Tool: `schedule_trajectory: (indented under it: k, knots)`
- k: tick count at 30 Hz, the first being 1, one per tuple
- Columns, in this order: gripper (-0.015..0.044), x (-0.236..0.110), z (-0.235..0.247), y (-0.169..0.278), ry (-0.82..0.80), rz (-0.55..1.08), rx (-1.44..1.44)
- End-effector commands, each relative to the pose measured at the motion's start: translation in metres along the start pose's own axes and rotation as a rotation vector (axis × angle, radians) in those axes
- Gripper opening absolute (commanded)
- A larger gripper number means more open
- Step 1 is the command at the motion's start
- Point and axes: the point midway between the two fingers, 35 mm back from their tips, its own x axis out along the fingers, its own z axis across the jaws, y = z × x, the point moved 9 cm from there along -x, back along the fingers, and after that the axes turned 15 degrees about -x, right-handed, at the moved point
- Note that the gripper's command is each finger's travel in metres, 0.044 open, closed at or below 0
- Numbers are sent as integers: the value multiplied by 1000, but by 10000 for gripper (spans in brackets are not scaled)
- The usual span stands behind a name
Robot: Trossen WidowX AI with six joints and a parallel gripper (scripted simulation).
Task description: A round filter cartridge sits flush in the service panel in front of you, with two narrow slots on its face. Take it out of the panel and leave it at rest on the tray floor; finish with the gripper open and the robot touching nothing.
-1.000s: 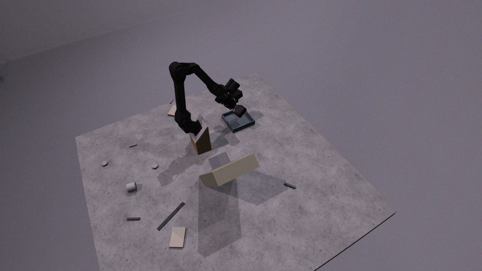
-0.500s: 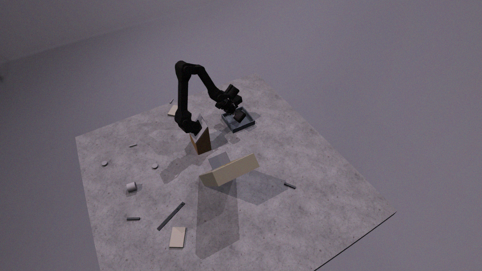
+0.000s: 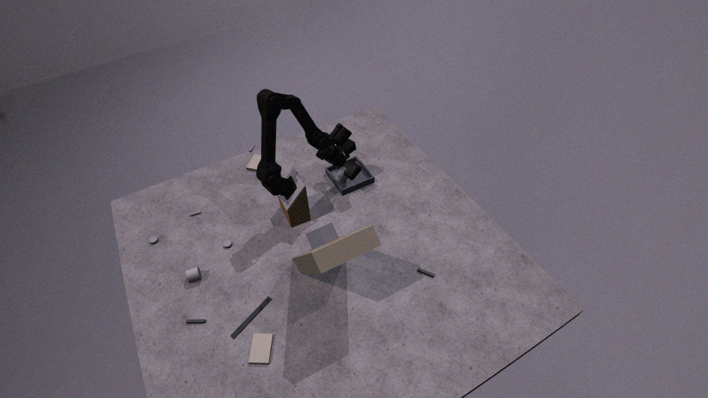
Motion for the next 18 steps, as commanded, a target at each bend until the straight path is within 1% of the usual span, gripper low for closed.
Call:
schedule_trajectory:
  k: [1,5,6,8,9,18]
  knots:
    - [440,-7,-1,-6,1,-1,-1]
    - [440,-52,-8,-31,2,-1,0]
    - [440,-59,-9,-33,2,-1,0]
    - [440,-61,-10,-34,2,-1,0]
    - [440,-48,-8,-30,0,-7,2]
    - [440,-48,-8,-30,0,-7,2]
